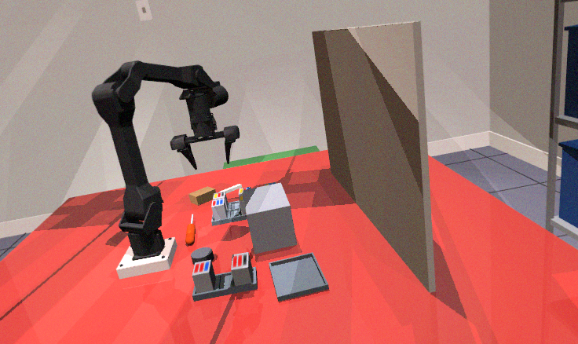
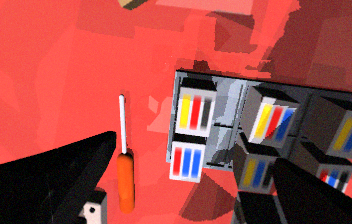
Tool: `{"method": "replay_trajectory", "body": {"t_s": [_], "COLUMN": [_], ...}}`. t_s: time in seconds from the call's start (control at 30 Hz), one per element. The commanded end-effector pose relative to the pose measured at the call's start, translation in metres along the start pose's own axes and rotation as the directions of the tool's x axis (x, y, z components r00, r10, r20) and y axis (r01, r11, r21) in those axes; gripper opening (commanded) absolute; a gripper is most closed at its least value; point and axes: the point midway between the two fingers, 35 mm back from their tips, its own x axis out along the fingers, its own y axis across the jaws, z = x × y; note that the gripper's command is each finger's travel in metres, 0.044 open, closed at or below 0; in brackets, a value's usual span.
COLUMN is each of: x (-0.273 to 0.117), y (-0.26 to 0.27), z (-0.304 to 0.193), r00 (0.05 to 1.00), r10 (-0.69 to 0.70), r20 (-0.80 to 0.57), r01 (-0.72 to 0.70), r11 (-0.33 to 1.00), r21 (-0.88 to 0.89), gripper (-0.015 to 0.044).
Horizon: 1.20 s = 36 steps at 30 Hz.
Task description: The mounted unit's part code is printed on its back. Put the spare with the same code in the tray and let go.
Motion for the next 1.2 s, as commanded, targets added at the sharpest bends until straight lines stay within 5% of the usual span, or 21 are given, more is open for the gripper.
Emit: {"method": "replay_trajectory", "body": {"t_s": [0.0,0.17,1.17], "x": [0.003,0.034,0.071], "y": [0.003,-0.002,-0.005], "z": [0.001,-0.004,-0.004], "r00": [1.000,1.000,1.000], "r10": [0.000,-0.001,-0.001], "r20": [0.000,0.000,0.000], "r01": [0.000,0.001,0.001], "r11": [1.000,1.000,1.000], "r21": [-0.024,-0.024,-0.024], "gripper": [0.0414,0.0300,0.0300]}}
